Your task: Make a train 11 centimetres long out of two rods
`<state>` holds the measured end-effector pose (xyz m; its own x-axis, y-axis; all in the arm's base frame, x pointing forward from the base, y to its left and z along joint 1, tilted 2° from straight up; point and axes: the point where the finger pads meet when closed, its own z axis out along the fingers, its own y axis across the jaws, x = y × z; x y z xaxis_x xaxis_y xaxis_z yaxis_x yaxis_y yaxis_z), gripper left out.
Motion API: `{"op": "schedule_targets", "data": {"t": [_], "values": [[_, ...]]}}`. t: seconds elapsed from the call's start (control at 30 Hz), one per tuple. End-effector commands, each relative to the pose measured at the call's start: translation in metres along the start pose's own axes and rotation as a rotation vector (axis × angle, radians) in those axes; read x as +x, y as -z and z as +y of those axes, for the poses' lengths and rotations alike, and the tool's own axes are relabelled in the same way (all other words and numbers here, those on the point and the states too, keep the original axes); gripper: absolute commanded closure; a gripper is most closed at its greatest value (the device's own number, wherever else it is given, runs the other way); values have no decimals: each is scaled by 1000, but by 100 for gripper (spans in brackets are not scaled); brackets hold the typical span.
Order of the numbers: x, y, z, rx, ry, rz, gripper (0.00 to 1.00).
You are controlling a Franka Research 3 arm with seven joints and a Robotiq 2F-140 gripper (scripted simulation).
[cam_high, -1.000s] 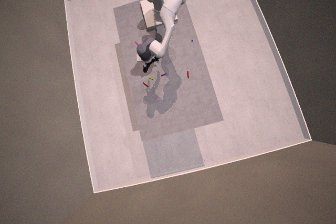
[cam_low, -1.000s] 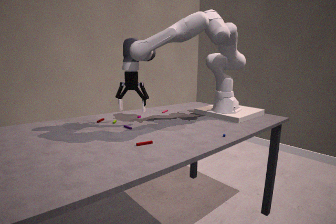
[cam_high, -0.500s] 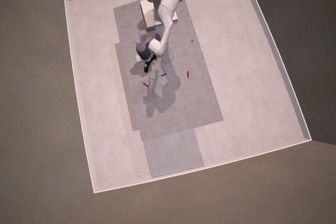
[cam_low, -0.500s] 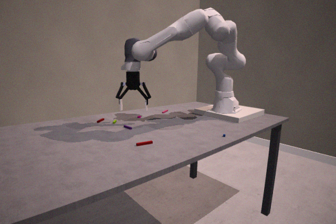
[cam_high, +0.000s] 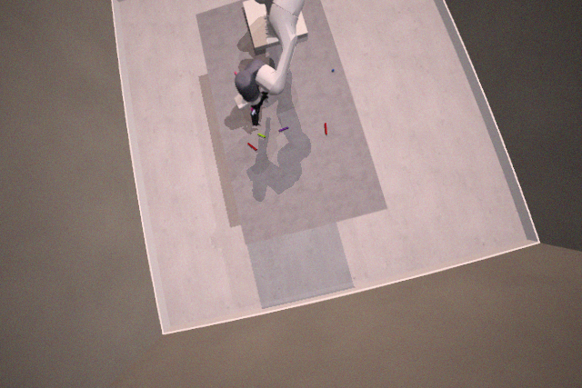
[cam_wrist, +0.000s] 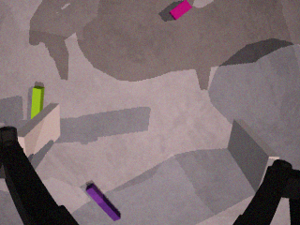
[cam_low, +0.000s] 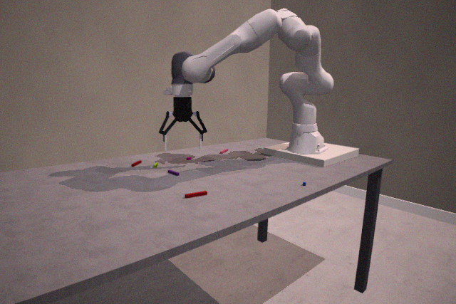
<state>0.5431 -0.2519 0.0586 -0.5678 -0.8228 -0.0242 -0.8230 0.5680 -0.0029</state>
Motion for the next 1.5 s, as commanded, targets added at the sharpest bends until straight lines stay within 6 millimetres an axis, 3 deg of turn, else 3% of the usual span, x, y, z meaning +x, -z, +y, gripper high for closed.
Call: {"op": "schedule_targets", "data": {"t": [0.0, 0.73, 1.47], "values": [[5, 1, -1, 15, 167, 2, 0], [18, 1, 13, 18, 531, 12, 0], [19, 1, 14, 18, 568, 14, 0]]}}
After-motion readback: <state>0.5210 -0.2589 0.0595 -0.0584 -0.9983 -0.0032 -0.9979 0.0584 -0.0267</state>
